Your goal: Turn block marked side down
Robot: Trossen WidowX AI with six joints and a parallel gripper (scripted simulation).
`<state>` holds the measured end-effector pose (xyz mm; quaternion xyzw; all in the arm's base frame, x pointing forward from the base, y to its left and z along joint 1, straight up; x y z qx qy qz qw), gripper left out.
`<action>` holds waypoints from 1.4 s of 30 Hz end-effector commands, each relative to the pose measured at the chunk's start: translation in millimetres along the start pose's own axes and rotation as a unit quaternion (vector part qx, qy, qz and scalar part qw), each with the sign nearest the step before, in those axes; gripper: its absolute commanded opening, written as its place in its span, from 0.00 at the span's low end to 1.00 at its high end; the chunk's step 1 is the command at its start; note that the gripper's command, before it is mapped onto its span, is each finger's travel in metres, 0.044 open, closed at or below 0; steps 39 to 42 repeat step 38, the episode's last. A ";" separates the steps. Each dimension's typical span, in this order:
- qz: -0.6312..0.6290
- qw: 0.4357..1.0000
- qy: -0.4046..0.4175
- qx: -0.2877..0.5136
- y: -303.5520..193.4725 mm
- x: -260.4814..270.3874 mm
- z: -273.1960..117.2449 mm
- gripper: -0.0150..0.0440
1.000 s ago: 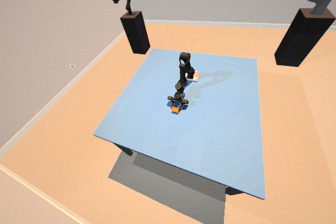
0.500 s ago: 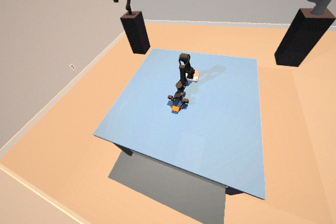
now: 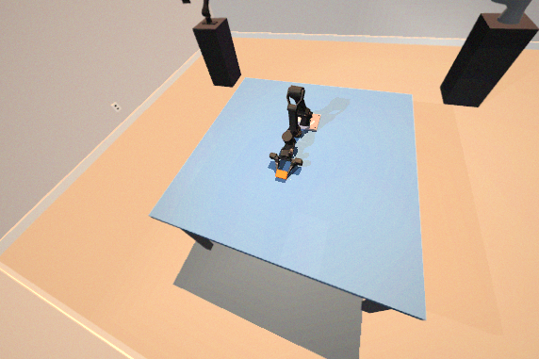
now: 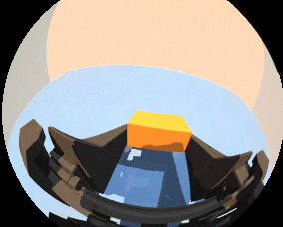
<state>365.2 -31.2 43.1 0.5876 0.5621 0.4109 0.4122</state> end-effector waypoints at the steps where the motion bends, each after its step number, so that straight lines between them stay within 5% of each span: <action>1: 0.003 1.000 0.002 -0.001 0.0 0.3 -0.1 0.74; 7: 0.003 1.000 0.002 -0.001 0.0 0.3 -0.1 1.00; 42: 0.003 1.000 0.002 -0.001 0.0 0.3 -0.1 1.00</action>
Point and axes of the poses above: the point midway between the two fingers, 35 mm back from their tips, its own z axis out along the fingers, its own x axis across the jaws, y = z × x, the point moved 3 cm from there along -z, back along the fingers, and after that the axes turned 2 degrees about z, right-handed, at the moved point
